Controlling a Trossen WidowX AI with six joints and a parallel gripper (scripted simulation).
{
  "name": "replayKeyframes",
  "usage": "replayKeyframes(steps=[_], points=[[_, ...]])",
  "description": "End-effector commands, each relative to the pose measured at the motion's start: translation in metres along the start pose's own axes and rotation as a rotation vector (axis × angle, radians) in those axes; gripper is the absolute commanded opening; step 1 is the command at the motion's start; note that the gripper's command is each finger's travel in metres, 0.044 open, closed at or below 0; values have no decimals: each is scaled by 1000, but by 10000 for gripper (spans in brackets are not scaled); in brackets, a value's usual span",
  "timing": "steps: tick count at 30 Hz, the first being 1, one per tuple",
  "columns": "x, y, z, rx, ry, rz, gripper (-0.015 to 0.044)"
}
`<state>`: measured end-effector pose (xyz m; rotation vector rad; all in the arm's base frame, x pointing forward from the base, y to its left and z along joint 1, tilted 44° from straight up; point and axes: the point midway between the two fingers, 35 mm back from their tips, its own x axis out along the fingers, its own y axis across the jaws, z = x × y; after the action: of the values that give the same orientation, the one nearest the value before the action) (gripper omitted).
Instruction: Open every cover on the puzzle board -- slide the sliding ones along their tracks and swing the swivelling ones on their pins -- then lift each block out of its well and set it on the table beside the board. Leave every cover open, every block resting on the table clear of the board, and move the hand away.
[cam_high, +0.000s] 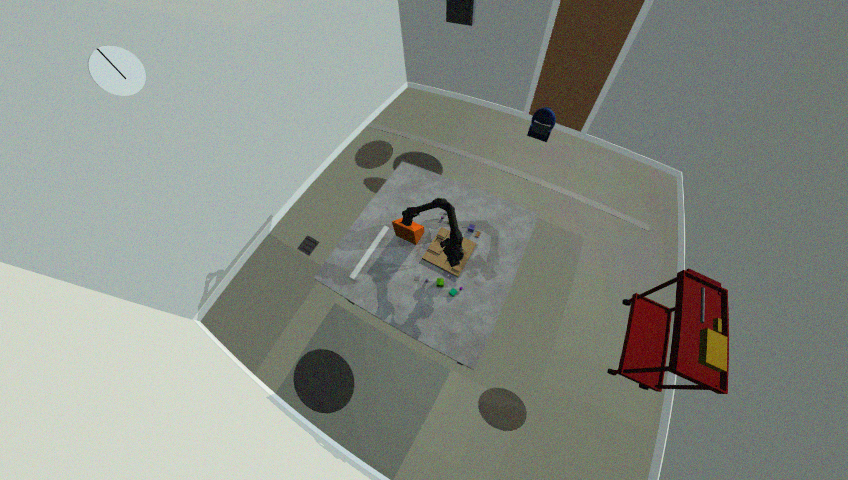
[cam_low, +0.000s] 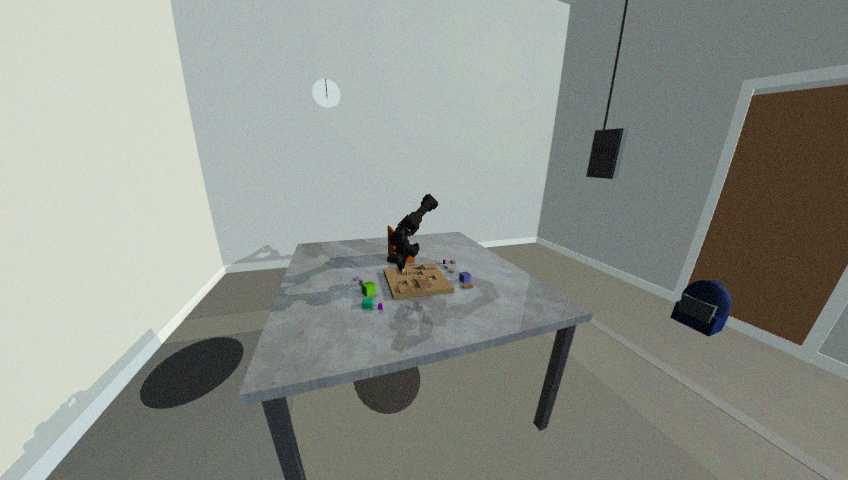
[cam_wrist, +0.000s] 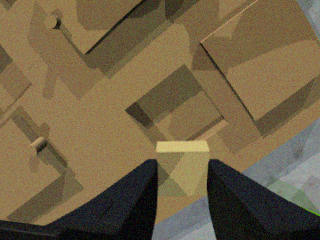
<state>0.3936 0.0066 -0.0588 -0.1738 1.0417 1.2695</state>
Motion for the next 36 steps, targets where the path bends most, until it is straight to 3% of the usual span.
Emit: replayKeyframes(steps=[1,36], points=[[-10,0,0,-7,5,-4,80],[-22,-11,-124,-2,19,-15,80]])
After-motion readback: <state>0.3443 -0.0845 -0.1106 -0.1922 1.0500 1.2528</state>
